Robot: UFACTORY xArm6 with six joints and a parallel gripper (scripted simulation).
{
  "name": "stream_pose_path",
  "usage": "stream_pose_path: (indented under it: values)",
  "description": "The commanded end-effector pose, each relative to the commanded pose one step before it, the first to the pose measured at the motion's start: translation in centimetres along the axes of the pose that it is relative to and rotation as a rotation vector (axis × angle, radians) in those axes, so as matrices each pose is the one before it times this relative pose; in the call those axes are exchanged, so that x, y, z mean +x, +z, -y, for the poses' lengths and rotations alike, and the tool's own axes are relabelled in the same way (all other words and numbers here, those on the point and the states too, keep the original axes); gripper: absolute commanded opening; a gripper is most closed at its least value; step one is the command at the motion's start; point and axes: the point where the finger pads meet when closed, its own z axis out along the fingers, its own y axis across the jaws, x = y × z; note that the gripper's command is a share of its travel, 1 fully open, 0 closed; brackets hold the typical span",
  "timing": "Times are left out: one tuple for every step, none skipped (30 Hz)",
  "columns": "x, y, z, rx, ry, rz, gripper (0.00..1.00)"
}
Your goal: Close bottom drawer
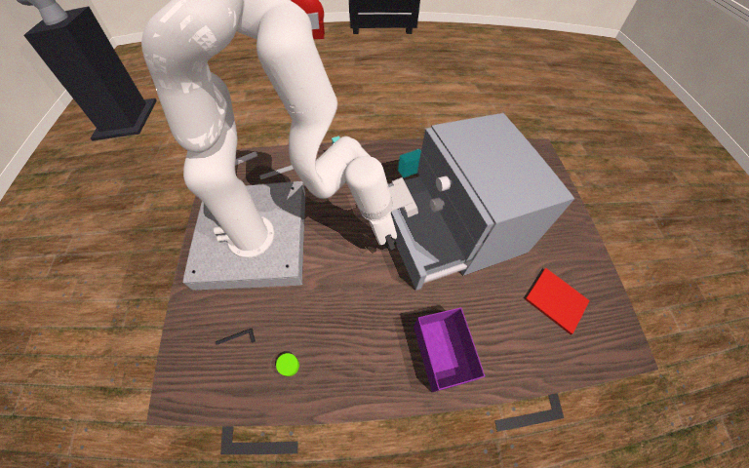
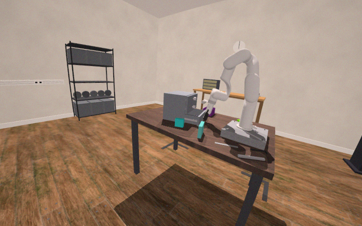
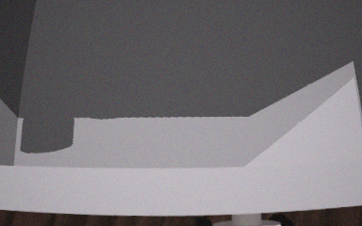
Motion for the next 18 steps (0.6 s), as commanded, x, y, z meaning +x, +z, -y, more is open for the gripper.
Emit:
stream_pose_path:
  values:
    - [0.125,-0.048,-0.034,0.00214,-0.00032,-0.02193,0.0]
    - [-0.004,0.001,0.006,-0.00004,0.0,-0.00361,0.0]
    - [-0.006,0.001,0.009,-0.00005,0.00001,-0.00372,0.0]
    - [0.004,-0.002,-0.012,0.00004,-0.00001,-0.00413,0.0]
    - [0.001,-0.001,-0.004,0.00001,0.0,-0.00421,0.0]
    - [-0.002,0.001,0.004,-0.00002,0.0,-0.00428,0.0]
    - [-0.005,0.002,0.014,-0.00005,0.00001,-0.00434,0.0]
    - [0.001,-0.002,-0.014,0.00005,0.0,-0.00477,0.0]
    - [0.0,0.0,-0.003,0.00001,0.0,-0.00485,0.0]
    - [-0.001,0.001,0.007,-0.00003,0.0,-0.00492,0.0]
    - [-0.002,0.001,0.003,0.0,0.0,-0.00511,0.0]
    - [-0.001,-0.001,-0.008,0.00004,0.0,-0.00538,0.0]
    - [0.0,0.001,0.003,-0.00002,0.0,-0.00547,0.0]
    - [0.0,0.0,0.0,0.0,0.0,0.0,0.0]
    - [0.0,0.0,0.0,0.0,0.0,0.0,0.0]
    - [0.0,0.001,0.008,-0.00003,0.0,-0.00556,0.0]
    - [-0.004,-0.001,-0.008,0.00007,0.00001,-0.00571,0.0]
    - [0.001,0.0,0.002,-0.00002,0.0,-0.00581,0.0]
